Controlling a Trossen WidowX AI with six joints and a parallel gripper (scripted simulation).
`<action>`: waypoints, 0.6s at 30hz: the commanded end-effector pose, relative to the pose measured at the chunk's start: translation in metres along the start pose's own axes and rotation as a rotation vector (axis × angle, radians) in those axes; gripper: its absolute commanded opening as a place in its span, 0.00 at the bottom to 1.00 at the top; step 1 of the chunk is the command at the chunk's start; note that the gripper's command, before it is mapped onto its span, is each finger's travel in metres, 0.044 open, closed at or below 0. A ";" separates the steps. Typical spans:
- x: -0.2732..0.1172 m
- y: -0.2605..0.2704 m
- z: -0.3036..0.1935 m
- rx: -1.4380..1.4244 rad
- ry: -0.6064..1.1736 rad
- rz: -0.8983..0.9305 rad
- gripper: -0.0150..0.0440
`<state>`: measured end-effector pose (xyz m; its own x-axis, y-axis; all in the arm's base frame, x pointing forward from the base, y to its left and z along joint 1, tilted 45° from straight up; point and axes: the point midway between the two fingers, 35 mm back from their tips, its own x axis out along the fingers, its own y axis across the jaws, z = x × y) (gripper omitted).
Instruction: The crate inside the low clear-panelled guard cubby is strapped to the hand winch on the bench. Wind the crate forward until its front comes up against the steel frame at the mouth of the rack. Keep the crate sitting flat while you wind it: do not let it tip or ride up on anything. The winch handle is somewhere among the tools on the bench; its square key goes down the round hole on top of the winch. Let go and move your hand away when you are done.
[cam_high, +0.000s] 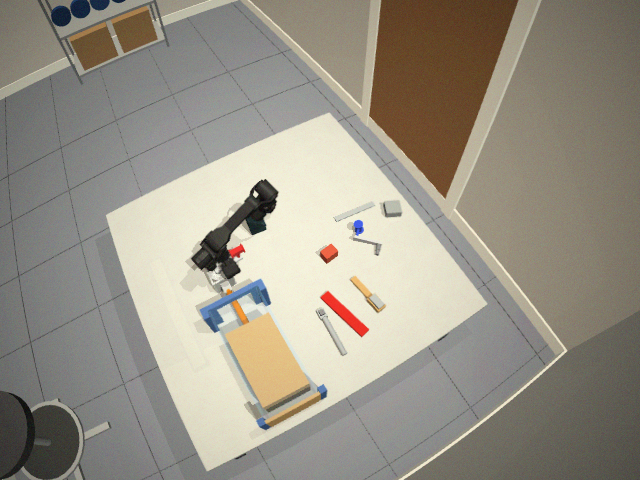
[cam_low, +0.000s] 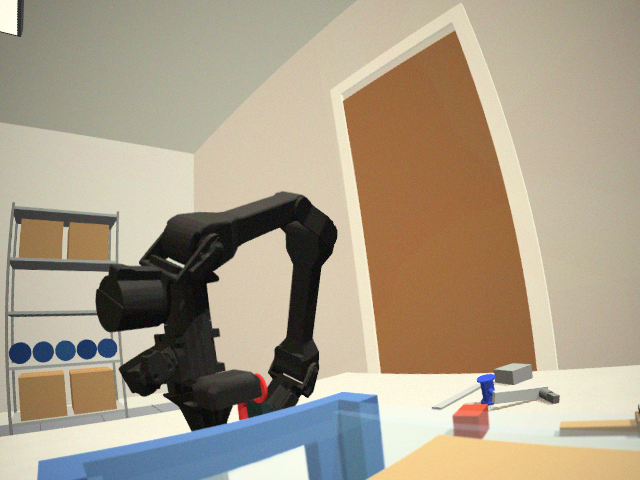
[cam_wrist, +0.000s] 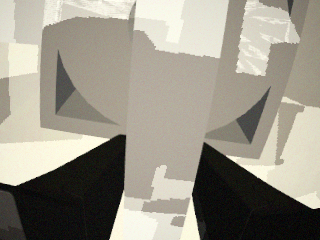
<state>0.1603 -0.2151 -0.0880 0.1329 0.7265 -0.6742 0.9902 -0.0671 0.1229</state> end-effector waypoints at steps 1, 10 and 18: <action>0.004 0.001 0.000 0.019 0.005 -0.008 0.25; 0.000 0.000 0.000 0.012 0.000 0.001 0.34; 0.000 0.000 0.000 0.012 0.000 0.001 0.70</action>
<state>0.1572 -0.2160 -0.0874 0.1251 0.7258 -0.6764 0.9918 -0.0732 0.1049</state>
